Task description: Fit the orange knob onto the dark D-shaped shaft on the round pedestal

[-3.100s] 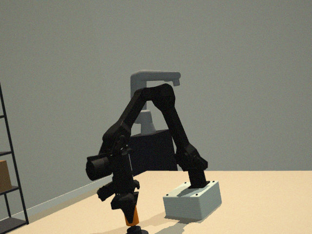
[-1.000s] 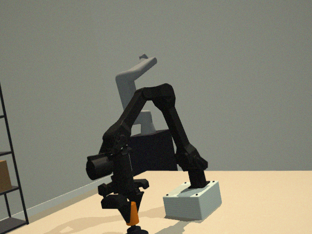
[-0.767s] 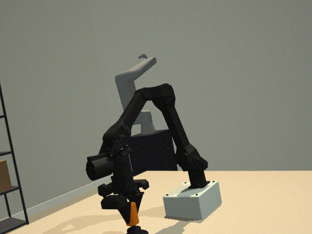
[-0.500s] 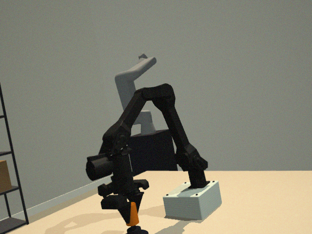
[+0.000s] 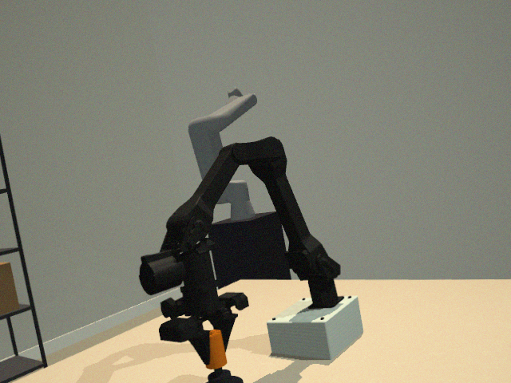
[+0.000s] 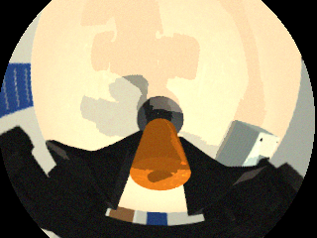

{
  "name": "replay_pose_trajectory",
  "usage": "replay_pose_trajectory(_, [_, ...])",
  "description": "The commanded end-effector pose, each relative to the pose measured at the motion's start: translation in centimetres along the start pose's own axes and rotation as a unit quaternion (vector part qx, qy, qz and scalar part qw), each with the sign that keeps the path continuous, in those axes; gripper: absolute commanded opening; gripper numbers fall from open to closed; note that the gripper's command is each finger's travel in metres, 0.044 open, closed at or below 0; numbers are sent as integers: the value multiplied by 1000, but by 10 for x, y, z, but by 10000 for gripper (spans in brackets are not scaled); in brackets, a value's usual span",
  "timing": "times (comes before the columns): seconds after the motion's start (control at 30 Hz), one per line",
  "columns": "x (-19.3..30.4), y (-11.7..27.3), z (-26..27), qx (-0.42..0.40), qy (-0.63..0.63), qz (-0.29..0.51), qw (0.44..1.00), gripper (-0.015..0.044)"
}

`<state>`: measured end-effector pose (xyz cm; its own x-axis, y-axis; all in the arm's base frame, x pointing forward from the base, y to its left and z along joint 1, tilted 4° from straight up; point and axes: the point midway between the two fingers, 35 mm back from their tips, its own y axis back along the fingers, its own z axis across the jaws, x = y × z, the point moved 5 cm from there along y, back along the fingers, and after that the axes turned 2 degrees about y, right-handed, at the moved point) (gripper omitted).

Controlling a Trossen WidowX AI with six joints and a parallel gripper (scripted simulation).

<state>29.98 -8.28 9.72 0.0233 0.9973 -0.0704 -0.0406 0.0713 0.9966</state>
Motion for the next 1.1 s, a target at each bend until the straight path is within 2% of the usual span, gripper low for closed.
replay_pose_trajectory(0.0, [-1,-1,3,-5,-12,-1,1000,0])
replay_pose_trajectory(0.63, [0,2,1,-5,-12,-1,1000,0])
replay_pose_trajectory(0.87, [0,3,-1,-5,-111,0,994,0])
replay_pose_trajectory(1.07, [1,0,-4,-5,-116,0,993,0])
